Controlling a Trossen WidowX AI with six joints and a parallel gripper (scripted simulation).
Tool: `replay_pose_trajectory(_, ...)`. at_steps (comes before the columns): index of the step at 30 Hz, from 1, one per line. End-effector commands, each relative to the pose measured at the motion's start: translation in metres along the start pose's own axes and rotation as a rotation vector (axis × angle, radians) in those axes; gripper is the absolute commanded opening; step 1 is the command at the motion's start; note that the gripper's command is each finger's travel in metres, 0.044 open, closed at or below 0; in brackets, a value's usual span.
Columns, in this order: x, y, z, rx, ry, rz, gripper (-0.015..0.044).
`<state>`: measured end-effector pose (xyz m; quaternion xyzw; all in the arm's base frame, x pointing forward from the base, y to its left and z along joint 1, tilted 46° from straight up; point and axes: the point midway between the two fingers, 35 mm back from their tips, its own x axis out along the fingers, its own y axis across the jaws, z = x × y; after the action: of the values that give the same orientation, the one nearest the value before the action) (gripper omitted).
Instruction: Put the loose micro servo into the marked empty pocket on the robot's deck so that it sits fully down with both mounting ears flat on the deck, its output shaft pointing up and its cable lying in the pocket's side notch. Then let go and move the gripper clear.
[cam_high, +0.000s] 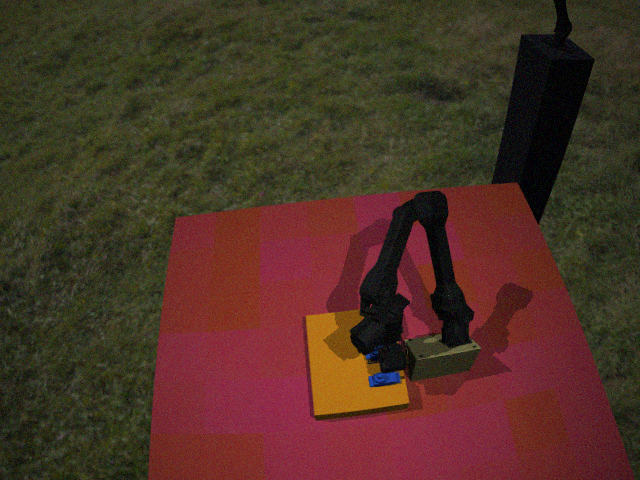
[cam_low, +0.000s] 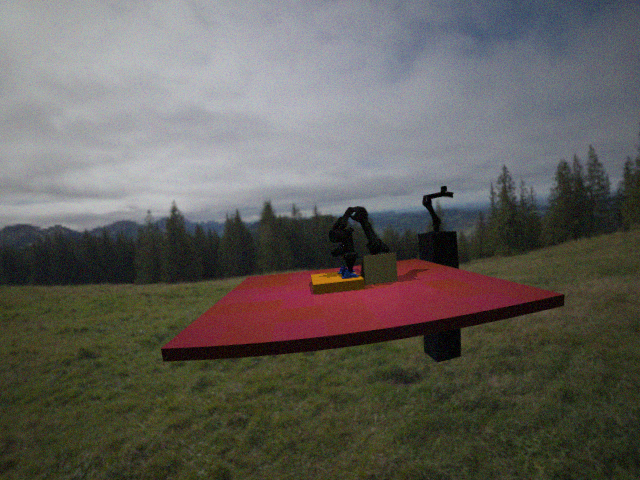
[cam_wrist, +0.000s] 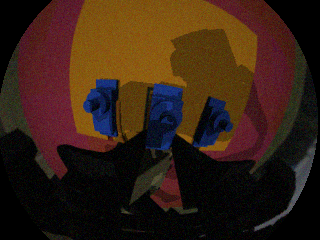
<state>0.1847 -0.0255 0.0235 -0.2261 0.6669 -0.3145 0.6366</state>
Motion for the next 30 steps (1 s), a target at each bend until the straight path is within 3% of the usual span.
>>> replay_pose_trajectory(1, 0.003, 0.000, 0.001, -0.004, -0.005, -0.004, 0.0000)
replay_pose_trajectory(14, 0.016, -0.001, 0.001, -0.004, -0.005, -0.004, 0.0000)
replay_pose_trajectory(21, 0.014, 0.000, -0.001, -0.004, -0.005, -0.004, 0.0184)
replay_pose_trajectory(30, -0.021, 0.000, -0.001, -0.005, -0.005, -0.003, 0.0187)
